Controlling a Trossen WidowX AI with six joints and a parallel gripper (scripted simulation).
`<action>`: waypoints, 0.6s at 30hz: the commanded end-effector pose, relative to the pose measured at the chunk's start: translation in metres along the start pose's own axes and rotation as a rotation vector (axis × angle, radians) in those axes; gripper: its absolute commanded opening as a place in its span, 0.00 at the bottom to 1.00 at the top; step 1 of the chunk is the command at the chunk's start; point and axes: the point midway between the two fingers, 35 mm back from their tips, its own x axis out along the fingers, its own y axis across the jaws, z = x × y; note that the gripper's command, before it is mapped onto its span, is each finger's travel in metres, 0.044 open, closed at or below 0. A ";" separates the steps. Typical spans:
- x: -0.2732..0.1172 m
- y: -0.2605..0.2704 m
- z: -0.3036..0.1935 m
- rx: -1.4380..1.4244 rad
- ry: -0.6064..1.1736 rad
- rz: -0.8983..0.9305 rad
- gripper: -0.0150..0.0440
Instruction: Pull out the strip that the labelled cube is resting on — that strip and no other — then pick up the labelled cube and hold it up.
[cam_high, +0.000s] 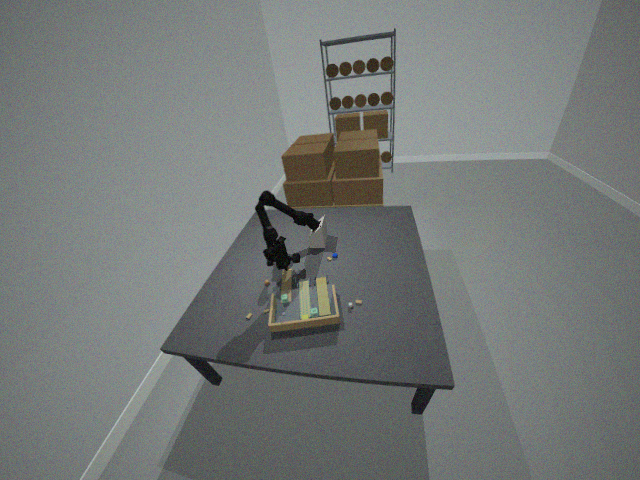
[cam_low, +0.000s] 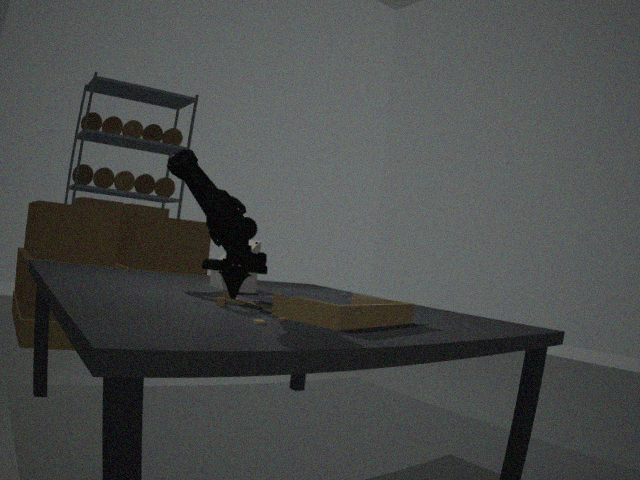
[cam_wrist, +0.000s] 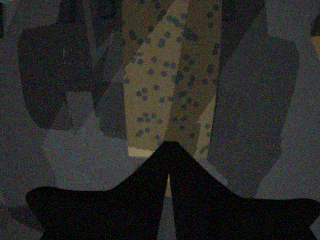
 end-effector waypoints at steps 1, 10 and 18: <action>0.006 0.001 -0.016 -0.005 0.032 0.004 0.25; 0.006 0.001 -0.028 -0.006 0.033 0.004 0.25; 0.005 0.001 -0.039 -0.006 0.033 0.004 0.25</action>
